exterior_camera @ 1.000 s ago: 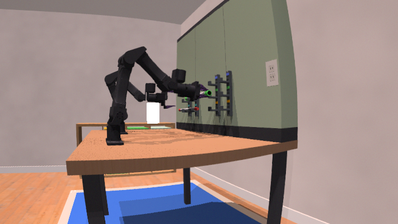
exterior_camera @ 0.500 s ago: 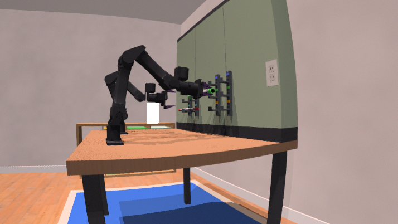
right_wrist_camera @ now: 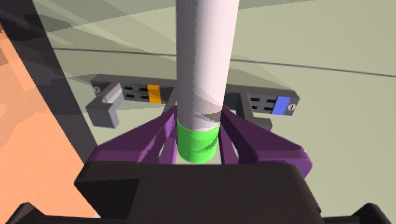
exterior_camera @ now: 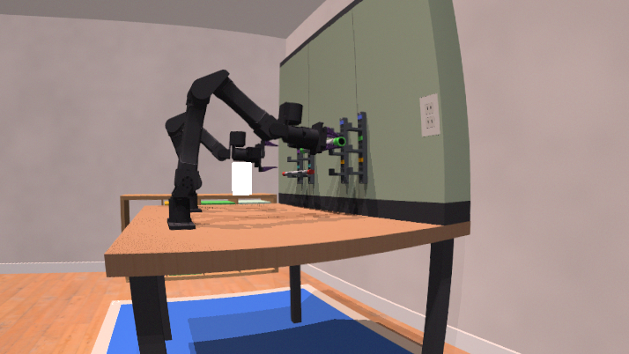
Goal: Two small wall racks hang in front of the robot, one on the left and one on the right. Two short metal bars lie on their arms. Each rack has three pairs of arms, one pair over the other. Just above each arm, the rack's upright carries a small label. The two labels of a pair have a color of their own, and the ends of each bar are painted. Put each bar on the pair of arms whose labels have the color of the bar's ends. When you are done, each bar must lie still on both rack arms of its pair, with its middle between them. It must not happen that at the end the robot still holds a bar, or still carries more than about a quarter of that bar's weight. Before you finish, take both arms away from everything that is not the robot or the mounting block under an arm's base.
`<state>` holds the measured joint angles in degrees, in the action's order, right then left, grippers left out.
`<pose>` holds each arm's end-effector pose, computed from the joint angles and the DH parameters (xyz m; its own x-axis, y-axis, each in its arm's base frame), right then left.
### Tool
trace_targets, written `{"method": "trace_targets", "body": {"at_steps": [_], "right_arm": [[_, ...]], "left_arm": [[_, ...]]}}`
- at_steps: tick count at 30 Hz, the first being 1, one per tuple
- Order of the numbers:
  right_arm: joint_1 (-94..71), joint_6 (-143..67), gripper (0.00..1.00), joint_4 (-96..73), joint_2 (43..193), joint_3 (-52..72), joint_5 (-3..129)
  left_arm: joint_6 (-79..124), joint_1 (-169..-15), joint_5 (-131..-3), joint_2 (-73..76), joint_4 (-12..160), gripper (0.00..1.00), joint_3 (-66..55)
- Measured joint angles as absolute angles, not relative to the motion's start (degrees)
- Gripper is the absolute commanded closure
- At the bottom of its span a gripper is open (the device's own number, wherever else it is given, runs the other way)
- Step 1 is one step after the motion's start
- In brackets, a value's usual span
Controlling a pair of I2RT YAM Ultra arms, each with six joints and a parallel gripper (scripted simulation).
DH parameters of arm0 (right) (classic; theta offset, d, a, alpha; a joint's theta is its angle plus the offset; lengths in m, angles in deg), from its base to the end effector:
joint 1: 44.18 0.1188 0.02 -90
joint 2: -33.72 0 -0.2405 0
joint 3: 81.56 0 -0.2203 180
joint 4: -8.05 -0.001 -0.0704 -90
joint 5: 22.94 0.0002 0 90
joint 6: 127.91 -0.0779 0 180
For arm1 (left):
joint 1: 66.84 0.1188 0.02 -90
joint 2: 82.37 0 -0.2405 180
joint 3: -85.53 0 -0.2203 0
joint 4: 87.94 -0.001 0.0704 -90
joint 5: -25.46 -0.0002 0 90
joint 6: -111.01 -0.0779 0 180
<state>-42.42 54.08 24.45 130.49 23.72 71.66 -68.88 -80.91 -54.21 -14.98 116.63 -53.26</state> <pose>0.3998 0.0070 0.2601 -0.0457 -0.9981 0.0424 -0.1001 -0.0377 -0.9943 0.2677 -0.0517 0.2393 0.0652 0.9979 0.0031 0.0274 -0.0049 0.9996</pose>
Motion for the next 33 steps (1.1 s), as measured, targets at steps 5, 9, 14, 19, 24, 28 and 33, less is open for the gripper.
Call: {"method": "trace_targets", "body": {"at_steps": [5, 9, 14, 19, 24, 28, 33], "right_arm": [[-43.5, 54.1, 1.0, 24.4, 130.4, 23.7, 70.3], [-44.9, 54.1, 1.0, 24.2, 130.3, 23.7, 68.8], [-46.9, 54.1, 1.0, 24.0, 130.1, 23.7, 67.2], [-48.5, 54.1, 1.0, 23.7, 130.1, 23.7, 65.8], [-49.8, 54.1, 1.0, 23.1, 129.8, 23.7, 64.1], [-51.3, 54.1, 1.0, 22.6, 129.6, 23.7, 62.7], [-53.2, 54.1, 1.0, 21.7, 129.4, 23.6, 61.0]], "left_arm": [[-68.9, -80.9, -54.2, -15.0, 116.6, 0.0, -53.3], [-68.9, -80.9, -54.2, -15.0, 116.6, 0.0, -53.3], [-68.9, -80.9, -54.2, -15.0, 116.6, 0.0, -53.3], [-68.9, -80.9, -54.2, -15.0, 116.6, 0.0, -53.3], [-68.9, -80.9, -54.2, -15.0, 116.6, 0.0, -53.3], [-68.9, -80.9, -54.2, -15.0, 116.6, 0.0, -53.3], [-68.9, -80.9, -54.2, -15.0, 116.6, 0.0, -53.3]]}}
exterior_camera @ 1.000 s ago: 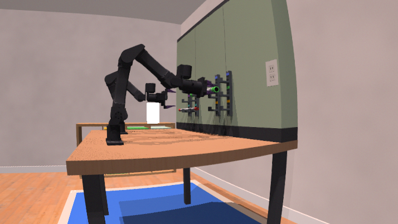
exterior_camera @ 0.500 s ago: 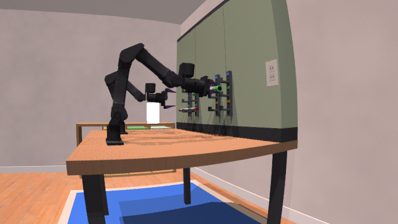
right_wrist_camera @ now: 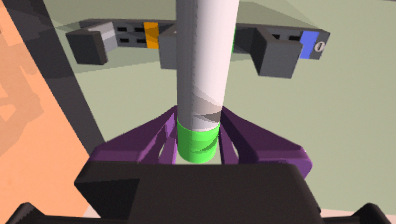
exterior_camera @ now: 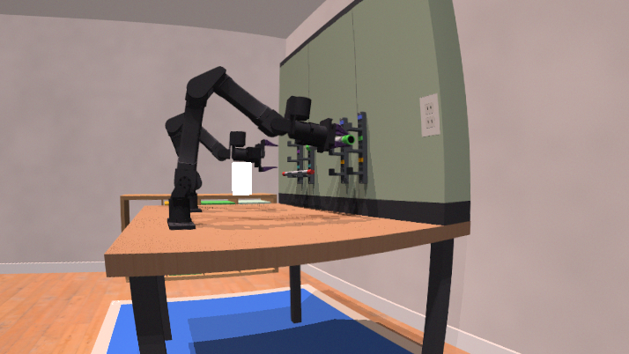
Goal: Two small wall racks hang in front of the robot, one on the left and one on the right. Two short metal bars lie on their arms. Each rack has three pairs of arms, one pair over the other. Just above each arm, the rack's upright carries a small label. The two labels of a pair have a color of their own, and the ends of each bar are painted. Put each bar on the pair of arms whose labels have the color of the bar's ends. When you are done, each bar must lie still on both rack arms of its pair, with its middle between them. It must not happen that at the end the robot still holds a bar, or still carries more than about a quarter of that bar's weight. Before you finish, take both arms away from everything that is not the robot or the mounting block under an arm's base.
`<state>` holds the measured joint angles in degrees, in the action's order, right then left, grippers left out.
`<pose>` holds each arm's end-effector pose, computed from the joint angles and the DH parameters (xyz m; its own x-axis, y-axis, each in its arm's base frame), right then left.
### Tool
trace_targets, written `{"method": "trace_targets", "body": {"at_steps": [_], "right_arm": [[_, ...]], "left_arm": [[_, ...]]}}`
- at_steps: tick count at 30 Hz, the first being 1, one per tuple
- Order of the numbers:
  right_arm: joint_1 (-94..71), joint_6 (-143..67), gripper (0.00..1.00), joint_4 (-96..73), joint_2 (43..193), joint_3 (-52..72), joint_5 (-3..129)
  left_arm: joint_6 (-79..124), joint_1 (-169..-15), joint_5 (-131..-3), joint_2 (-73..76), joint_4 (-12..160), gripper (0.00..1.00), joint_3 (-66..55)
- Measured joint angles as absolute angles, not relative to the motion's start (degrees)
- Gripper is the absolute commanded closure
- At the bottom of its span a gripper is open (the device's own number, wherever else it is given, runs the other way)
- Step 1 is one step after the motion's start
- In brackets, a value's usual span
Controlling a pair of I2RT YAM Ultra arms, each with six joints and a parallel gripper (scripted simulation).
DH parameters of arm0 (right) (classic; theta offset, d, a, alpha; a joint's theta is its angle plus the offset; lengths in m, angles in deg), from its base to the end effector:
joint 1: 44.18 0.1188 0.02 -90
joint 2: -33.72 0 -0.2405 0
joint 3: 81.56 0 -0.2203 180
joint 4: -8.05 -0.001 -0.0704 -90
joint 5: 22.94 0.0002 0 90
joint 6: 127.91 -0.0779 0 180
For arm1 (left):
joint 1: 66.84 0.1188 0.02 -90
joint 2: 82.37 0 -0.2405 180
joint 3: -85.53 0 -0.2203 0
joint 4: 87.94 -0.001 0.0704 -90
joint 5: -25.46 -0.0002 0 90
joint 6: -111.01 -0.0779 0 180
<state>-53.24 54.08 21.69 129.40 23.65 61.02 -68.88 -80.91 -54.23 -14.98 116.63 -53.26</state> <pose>0.3928 -0.0533 0.2607 -0.0492 -0.9986 0.0212 -0.1264 -0.0148 -0.9919 0.2677 -0.0517 0.2393 0.0656 0.9978 0.0031 0.0274 -0.0049 0.9996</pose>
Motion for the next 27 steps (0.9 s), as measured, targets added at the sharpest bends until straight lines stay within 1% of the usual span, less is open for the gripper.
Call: {"method": "trace_targets", "body": {"at_steps": [19, 27], "right_arm": [[-59.2, 54.1, 1.0, 18.0, 129.4, 18.6, 55.2], [-59.5, 54.1, 1.0, 17.6, 129.4, 18.4, 54.2]], "left_arm": [[-68.9, -80.9, -54.3, -15.0, 116.6, 0.0, -53.3], [-68.9, -80.9, -54.3, -15.0, 116.6, 0.0, -53.3]]}}
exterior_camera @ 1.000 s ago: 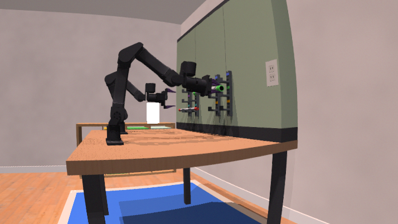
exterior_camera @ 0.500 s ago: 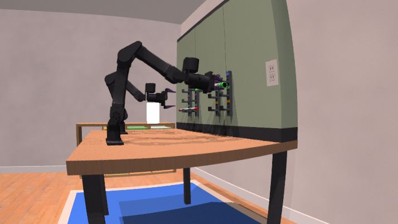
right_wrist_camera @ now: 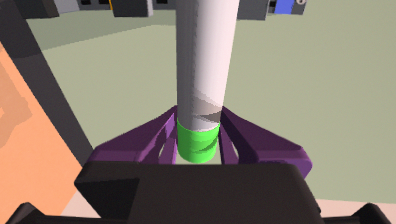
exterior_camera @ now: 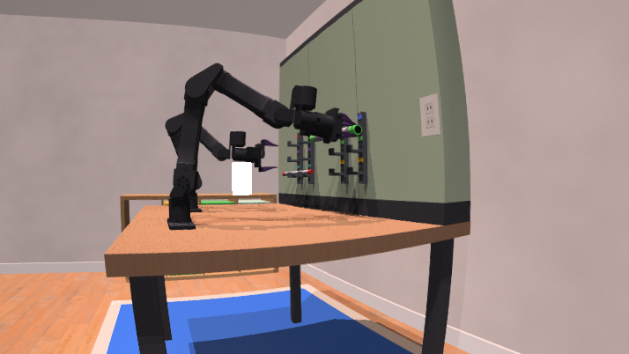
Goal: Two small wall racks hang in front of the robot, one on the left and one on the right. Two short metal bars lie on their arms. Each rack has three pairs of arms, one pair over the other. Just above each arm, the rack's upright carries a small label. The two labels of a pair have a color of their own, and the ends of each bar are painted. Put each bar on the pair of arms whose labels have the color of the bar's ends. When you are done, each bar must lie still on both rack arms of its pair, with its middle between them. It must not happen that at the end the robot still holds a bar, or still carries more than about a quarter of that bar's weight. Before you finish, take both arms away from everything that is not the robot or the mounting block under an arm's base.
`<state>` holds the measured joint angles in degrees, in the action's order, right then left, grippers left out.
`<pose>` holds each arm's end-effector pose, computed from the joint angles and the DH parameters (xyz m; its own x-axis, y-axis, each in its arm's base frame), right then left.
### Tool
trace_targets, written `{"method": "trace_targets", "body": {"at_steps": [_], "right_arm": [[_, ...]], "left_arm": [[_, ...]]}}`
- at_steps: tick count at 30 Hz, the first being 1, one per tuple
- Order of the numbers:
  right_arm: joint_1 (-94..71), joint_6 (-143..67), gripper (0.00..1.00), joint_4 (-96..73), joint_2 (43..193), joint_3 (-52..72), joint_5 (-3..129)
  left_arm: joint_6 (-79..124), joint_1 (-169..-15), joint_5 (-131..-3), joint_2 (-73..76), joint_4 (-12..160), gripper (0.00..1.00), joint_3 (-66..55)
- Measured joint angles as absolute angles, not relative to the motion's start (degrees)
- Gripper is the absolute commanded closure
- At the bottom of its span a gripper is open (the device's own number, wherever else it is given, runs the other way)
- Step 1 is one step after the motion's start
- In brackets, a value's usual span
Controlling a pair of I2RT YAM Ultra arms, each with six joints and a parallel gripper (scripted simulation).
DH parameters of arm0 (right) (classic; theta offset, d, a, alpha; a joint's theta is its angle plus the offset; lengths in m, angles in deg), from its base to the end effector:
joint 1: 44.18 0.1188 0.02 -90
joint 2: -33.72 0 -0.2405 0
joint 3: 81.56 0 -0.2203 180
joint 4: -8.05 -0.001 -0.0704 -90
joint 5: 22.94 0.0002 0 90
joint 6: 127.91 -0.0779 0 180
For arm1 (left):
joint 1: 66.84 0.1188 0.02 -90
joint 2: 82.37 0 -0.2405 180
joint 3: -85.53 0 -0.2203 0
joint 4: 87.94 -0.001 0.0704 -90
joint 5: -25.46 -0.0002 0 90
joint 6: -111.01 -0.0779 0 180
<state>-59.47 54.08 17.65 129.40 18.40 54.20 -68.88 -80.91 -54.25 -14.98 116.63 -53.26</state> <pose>0.3921 -0.0882 0.2831 -0.0400 -0.9991 0.0111 -0.1030 -0.0070 -0.9947 0.2677 -0.0517 0.2393 0.0659 0.9978 0.0031 0.0274 -0.0049 0.9996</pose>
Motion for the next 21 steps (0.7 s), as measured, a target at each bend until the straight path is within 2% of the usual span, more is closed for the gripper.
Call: {"method": "trace_targets", "body": {"at_steps": [21], "right_arm": [[-59.5, 54.1, 1.0, 17.7, 128.5, 19.6, 54.0]], "left_arm": [[-68.9, -80.9, -54.3, -15.0, 116.6, 0.0, -53.3]]}}
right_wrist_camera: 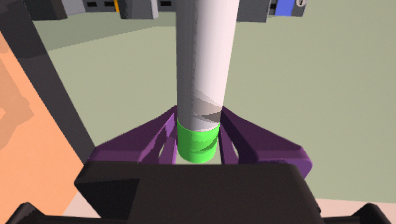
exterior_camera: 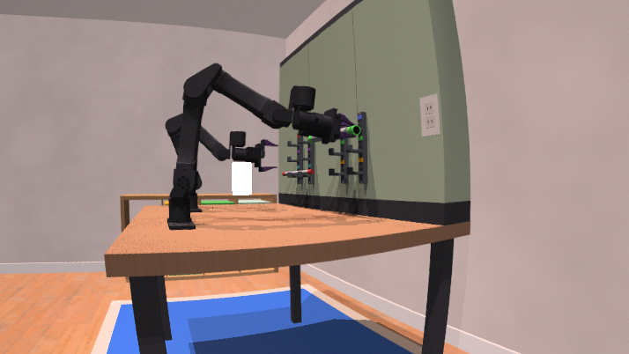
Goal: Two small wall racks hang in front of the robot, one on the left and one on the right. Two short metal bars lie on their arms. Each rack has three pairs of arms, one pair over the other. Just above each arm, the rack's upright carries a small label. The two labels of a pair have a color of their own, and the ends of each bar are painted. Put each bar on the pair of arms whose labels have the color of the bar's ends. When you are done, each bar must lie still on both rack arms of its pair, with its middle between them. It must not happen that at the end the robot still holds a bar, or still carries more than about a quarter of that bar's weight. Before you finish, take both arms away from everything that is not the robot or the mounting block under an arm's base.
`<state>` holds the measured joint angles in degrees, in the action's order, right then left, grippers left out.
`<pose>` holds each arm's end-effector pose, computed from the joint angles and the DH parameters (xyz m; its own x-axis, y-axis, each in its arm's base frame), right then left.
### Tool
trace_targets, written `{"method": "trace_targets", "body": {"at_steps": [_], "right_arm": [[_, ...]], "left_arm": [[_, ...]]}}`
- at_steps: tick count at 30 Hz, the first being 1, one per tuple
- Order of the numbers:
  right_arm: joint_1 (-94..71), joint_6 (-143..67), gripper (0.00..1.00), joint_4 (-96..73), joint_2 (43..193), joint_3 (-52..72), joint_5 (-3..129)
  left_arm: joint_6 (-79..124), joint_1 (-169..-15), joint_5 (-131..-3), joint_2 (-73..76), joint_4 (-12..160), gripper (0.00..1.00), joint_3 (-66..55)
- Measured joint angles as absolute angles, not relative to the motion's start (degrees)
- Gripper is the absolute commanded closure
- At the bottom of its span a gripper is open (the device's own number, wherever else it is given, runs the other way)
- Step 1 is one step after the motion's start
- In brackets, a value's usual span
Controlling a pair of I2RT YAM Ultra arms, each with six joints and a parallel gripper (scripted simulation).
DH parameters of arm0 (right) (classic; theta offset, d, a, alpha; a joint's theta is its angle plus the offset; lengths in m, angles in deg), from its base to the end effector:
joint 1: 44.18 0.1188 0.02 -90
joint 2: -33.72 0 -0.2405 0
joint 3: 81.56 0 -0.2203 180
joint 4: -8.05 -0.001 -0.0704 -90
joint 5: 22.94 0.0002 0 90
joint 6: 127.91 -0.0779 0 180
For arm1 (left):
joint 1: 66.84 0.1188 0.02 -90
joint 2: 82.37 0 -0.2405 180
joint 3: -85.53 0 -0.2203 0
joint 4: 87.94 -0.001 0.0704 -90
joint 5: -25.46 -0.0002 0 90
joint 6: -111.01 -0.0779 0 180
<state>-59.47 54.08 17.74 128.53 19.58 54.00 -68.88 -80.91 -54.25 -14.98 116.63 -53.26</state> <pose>0.3882 -0.0868 0.2818 -0.0365 -0.9993 0.0099 -0.1065 -0.0059 -0.9943 0.2677 -0.0517 0.2393 0.0659 0.9978 0.0031 0.0274 -0.0049 0.9996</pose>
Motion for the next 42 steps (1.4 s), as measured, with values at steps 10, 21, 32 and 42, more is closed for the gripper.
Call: {"method": "trace_targets", "body": {"at_steps": [10, 21, 32, 42], "right_arm": [[-59.5, 54.1, 1.0, 18.0, 128.2, 20.3, 54.0], [-59.5, 54.1, 1.0, 18.2, 128.2, 20.3, 54.0], [-59.1, 54.1, 1.0, 18.5, 129.7, 18.4, 54.0], [-58.9, 54.1, 1.0, 18.5, 131.5, 17.0, 54.2]], "left_arm": [[-68.9, -80.9, -54.3, -15.0, 116.6, 0.0, -53.3], [-68.9, -80.9, -54.3, -15.0, 116.6, 0.0, -53.3], [-68.9, -80.9, -54.3, -15.0, 116.6, 0.0, -53.3], [-68.9, -80.9, -54.3, -15.0, 116.6, 0.0, -53.3]]}}
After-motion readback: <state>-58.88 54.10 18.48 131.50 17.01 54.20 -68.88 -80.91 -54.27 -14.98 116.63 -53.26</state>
